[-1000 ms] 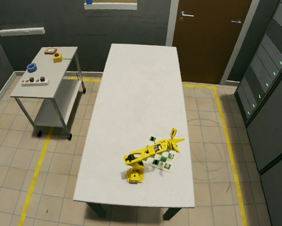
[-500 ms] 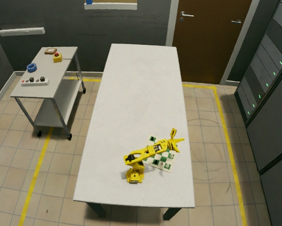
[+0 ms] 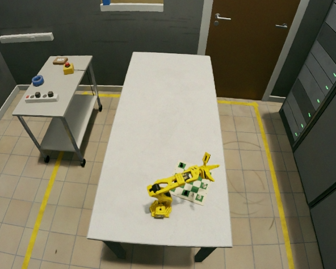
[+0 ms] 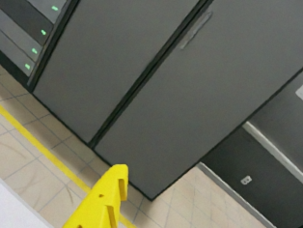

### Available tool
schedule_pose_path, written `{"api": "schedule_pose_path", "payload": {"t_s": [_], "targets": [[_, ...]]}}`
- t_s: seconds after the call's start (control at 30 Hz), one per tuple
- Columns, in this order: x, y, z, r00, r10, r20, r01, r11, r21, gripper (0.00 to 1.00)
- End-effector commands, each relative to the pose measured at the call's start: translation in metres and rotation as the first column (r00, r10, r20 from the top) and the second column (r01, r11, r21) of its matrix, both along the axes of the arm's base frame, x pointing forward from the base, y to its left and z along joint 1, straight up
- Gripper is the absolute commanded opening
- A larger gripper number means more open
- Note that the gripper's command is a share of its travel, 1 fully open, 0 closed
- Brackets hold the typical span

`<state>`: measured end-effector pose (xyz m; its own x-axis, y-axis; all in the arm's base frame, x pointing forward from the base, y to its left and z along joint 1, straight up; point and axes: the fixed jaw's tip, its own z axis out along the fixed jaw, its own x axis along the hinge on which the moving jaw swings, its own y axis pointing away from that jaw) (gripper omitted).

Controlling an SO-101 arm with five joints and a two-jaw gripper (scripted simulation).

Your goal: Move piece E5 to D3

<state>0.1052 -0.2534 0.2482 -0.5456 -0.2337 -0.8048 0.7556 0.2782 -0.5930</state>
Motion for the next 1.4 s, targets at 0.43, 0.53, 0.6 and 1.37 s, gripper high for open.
{"api": "schedule_pose_path", "payload": {"t_s": [0.43,0.53,0.6,1.37], "targets": [[0.020,0.047,-0.022,0.989,0.121,0.082,-0.138,0.957,0.255,0.82],[0.022,0.053,-0.027,0.987,0.132,0.090,-0.153,0.944,0.291,0.80],[0.023,0.060,-0.031,0.985,0.142,0.098,-0.167,0.930,0.328,0.77],[0.019,0.131,-0.078,0.972,0.191,0.138,-0.234,0.714,0.660,0.54]]}}
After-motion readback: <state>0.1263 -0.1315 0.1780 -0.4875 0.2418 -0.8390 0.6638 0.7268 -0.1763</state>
